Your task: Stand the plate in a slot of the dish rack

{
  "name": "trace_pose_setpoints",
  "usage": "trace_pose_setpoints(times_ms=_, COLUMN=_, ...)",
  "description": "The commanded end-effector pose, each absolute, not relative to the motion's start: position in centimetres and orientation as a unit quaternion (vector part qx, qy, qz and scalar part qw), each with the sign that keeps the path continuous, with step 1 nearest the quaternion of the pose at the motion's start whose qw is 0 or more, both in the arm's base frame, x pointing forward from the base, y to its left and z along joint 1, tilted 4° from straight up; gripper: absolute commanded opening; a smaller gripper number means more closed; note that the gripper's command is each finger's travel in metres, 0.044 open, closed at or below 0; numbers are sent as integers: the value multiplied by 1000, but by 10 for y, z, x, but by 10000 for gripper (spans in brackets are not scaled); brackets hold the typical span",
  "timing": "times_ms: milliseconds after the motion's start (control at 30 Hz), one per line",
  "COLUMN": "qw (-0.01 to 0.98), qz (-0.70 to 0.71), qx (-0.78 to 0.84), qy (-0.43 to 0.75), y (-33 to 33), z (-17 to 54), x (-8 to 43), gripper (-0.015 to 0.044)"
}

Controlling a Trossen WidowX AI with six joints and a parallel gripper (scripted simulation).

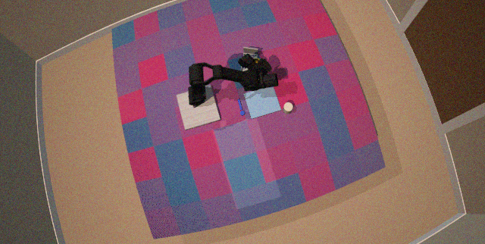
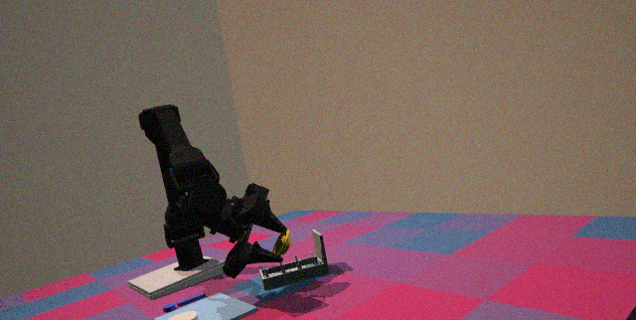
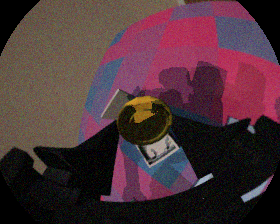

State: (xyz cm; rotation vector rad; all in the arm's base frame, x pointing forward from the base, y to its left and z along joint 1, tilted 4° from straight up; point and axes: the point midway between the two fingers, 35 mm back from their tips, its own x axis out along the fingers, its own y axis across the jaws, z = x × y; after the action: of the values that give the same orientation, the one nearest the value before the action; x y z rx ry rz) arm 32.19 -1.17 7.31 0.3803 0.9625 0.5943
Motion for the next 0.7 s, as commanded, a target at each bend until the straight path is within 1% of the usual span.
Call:
trace_pose_setpoints(times_ms=0, qw=844, qz=320, qx=159, qy=400, y=-12, z=69, x=320, gripper=0)
trace_pose_setpoints(times_ms=667, qw=889, qz=412, qx=66, qy=187, y=-14, z=62, x=294, gripper=0)
